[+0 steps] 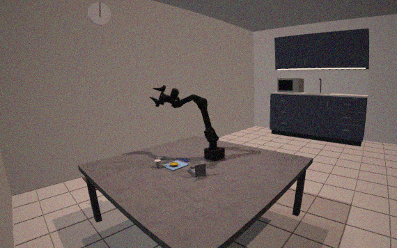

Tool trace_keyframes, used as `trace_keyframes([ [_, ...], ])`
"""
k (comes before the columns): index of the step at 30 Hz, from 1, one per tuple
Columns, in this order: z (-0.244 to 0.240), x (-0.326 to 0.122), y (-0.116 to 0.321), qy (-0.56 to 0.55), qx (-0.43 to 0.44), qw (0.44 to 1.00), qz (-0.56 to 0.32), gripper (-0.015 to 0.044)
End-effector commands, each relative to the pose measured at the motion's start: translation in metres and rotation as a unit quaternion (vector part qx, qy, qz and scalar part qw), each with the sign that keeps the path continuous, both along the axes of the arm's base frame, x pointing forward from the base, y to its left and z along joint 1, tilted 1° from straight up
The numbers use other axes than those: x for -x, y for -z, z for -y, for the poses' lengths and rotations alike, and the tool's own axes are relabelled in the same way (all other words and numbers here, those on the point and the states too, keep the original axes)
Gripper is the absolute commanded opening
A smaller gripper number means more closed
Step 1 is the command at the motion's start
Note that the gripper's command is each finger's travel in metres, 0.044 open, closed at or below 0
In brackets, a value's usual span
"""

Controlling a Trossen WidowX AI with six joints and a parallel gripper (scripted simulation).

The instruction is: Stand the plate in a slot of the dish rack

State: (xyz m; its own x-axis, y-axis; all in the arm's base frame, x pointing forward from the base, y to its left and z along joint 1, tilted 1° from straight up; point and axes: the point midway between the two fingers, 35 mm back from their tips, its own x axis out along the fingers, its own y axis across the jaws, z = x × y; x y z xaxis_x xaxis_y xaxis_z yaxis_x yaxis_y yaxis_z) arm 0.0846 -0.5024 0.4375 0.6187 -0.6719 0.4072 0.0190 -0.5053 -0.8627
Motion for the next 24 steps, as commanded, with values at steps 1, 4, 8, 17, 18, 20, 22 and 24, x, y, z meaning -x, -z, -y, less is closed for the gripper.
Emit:
trace_keyframes([
  [1, 0.000, -0.001, 0.001, -0.001, -0.003, 1.000, 0.001, 0.0400],
  [4, 0.004, -0.012, 0.011, -0.013, -0.038, 0.999, 0.016, 0.0400],
  [8, 0.009, -0.033, 0.028, -0.032, -0.100, 0.994, 0.040, 0.0400],
  [17, 0.013, -0.082, 0.074, -0.067, -0.241, 0.964, 0.084, 0.0400],
  [18, 0.012, -0.088, 0.079, -0.070, -0.257, 0.960, 0.088, 0.0400],
  [20, 0.011, -0.099, 0.090, -0.075, -0.288, 0.950, 0.096, 0.0400],
  [22, 0.009, -0.110, 0.102, -0.079, -0.320, 0.939, 0.102, 0.0400],
  [24, 0.006, -0.121, 0.113, -0.082, -0.352, 0.926, 0.108, 0.0400],
])
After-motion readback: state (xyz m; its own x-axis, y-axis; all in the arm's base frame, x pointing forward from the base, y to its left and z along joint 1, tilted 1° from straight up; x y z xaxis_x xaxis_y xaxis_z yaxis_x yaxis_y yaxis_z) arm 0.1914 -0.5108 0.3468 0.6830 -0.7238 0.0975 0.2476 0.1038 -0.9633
